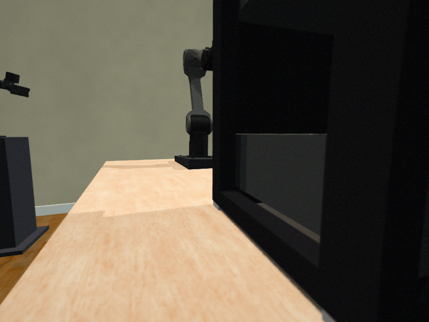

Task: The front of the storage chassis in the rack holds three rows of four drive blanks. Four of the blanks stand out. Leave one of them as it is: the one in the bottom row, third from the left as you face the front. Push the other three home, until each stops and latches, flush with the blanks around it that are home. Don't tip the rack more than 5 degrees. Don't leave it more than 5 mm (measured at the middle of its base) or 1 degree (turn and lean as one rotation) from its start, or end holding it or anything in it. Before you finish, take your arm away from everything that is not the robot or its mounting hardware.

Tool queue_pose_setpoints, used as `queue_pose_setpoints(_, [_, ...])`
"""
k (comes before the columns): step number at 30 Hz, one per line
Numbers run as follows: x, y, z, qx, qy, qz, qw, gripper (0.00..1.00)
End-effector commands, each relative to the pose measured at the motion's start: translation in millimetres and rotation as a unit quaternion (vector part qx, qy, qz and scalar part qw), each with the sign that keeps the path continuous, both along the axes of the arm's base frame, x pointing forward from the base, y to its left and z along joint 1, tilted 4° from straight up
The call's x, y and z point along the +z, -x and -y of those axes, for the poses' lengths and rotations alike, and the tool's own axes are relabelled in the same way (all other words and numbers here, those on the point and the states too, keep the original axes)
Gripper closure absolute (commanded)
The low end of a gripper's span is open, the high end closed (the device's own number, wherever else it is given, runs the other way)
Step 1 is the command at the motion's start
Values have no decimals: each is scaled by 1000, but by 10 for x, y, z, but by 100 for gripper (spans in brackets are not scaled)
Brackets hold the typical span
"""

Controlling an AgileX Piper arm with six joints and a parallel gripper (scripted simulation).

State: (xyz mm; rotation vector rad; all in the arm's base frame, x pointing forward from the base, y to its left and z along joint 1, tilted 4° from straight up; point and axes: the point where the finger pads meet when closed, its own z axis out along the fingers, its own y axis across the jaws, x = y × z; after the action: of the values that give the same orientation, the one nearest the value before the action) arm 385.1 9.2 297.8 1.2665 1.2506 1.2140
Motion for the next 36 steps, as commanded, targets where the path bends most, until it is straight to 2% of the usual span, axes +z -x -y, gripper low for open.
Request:
queue_pose_setpoints(1, [-2,5,41,3,-1,2,1000,100])
queue_pose_setpoints(22, [-32,-5,159,3,-1,2,1000,100])
queue_pose_setpoints(25, [-40,-147,156,3,-1,2,1000,100])
queue_pose_setpoints(27, [-40,-147,156,3,-1,2,1000,100])
queue_pose_setpoints(32, [-63,-557,146,3,-1,2,1000,100])
queue_pose_setpoints(36, [-68,-660,144,3,-1,2,1000,100])
